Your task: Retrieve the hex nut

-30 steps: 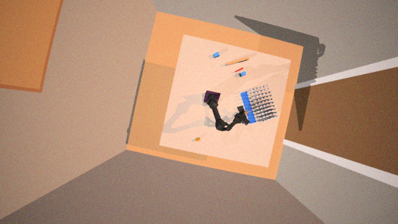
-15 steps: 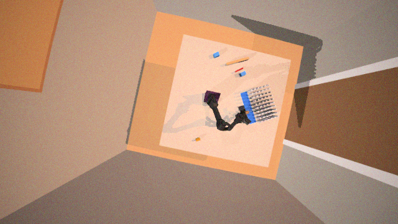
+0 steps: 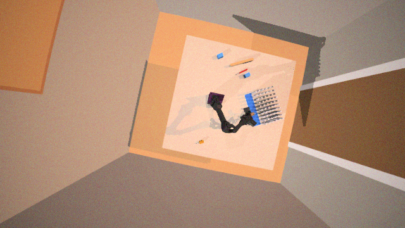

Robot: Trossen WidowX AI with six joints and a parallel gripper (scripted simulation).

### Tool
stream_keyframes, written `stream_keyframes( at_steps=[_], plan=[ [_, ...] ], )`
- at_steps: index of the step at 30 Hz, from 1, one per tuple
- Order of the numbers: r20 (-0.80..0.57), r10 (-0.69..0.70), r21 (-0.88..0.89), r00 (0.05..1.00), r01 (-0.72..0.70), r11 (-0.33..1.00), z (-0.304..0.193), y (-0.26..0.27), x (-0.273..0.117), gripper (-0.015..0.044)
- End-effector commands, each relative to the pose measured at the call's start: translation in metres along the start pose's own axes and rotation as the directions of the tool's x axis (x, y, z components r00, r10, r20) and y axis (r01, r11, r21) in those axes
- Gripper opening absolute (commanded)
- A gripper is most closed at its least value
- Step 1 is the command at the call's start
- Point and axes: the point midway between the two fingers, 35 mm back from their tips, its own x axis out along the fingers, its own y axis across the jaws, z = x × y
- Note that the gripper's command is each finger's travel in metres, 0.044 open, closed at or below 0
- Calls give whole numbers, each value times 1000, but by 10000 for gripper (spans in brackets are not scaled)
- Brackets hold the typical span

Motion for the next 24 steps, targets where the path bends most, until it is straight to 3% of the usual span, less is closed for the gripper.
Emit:
stream_keyframes(
  at_steps=[1,24],
  plan=[
    [-3,4,4,1000,-4,1000,-5,1,1,0],
    [-4,5,4,1000,-4,1000,-19,-1,11,0]
  ],
)
